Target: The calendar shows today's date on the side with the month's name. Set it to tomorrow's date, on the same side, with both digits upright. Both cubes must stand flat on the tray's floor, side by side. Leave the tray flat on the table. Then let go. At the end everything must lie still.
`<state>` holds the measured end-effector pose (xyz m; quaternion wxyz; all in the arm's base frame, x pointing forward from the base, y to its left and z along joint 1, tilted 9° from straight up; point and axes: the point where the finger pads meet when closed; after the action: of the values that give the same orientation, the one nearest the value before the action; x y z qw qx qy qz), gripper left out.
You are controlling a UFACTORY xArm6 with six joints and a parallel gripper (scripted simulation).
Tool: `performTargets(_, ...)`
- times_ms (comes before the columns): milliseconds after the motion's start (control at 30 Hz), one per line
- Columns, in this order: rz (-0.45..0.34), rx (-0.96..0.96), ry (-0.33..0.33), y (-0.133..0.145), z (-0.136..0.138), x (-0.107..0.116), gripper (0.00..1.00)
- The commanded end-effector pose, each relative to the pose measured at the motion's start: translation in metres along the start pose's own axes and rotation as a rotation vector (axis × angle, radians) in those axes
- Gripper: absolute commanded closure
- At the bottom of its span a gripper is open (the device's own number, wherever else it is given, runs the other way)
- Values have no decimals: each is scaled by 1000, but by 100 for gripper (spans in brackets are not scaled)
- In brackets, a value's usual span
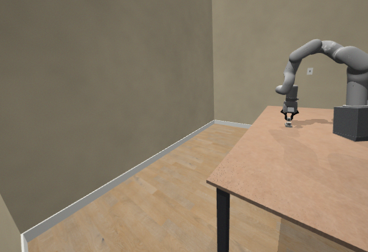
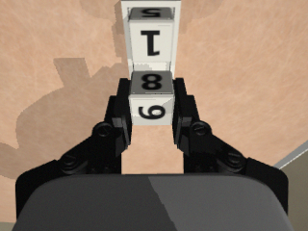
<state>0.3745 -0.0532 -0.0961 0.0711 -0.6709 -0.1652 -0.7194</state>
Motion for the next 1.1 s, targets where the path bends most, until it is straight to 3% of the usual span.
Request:
performTargets(0, -1, 0, 2, 0, 1, -1, 73)
performTargets(1067, -1, 0, 2, 0, 1, -21, 73)
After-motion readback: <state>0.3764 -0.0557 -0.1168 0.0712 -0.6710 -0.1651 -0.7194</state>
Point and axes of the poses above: the point where the finger pads meet when closed, its own x axis back along the fingers, its own z axis across the jaws, y = z × x, and after that the axes turned 9 degrees about x, right-handed
